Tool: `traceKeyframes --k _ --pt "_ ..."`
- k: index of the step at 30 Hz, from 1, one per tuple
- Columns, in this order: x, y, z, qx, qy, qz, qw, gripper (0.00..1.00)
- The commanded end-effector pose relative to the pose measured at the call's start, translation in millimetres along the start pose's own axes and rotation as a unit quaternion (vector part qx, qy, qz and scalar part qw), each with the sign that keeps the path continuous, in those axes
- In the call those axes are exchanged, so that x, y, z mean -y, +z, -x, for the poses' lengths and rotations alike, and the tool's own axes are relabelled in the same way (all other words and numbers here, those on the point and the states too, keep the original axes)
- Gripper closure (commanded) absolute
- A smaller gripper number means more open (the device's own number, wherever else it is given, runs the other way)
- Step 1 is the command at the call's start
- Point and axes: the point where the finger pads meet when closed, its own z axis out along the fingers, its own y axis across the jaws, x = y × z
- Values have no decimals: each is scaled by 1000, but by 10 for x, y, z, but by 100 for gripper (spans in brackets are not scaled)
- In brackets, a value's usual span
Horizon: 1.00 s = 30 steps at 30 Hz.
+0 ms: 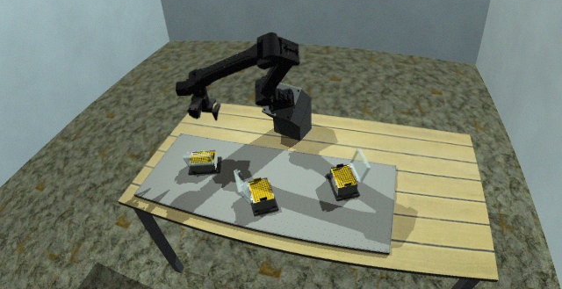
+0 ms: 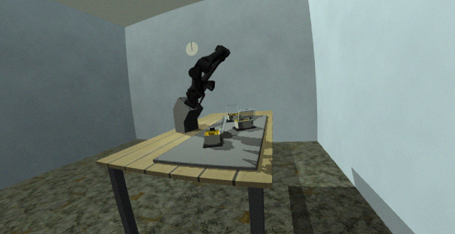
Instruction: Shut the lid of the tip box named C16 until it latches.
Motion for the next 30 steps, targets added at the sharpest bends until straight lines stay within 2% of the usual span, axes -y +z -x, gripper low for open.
traceKeyframes --k 1,9,11,14,17,30 --pt "248 -164 62 8 67 -10 998 0" --pt "249 -159 52 42 191 23 980 0" --pt "249 -159 52 42 191 23 980 0" --pt "249 -157 49 53 230 33 971 0" --pt "260 -171 81 55 222 28 973 0" --pt "255 -168 99 56 219 29 974 0"
